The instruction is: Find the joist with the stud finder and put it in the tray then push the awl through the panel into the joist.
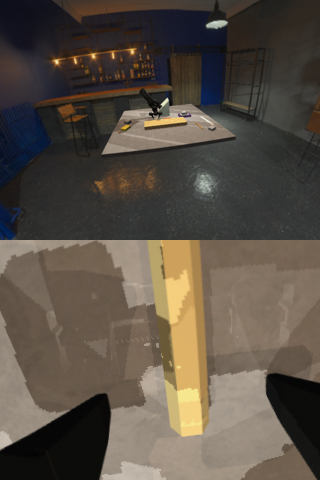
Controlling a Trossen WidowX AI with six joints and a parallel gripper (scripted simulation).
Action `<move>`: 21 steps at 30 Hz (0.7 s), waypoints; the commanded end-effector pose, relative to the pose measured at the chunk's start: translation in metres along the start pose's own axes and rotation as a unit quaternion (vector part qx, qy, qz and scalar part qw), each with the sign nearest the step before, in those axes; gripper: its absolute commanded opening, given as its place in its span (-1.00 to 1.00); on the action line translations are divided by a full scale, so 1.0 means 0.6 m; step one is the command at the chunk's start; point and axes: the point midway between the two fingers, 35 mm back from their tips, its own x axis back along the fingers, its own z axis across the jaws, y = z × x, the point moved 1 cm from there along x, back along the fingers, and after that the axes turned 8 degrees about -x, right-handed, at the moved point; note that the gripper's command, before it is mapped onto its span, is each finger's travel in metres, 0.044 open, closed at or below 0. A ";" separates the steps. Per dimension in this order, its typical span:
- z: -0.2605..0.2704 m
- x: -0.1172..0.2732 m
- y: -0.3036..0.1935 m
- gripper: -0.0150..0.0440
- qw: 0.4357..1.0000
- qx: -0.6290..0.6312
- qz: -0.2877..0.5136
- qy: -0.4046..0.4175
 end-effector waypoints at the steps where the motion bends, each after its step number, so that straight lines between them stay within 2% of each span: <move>1: 0.000 -0.001 -0.001 0.38 1.000 0.002 0.000 -0.002; 8: 0.000 -0.001 -0.001 -0.25 1.000 0.002 0.000 -0.002; 14: 0.000 -0.001 -0.001 -0.38 1.000 0.002 0.000 -0.002; 16: 0.000 0.002 0.000 -0.49 1.000 0.002 0.000 -0.001; 21: 0.006 0.027 0.006 -0.49 1.000 0.003 -0.001 0.005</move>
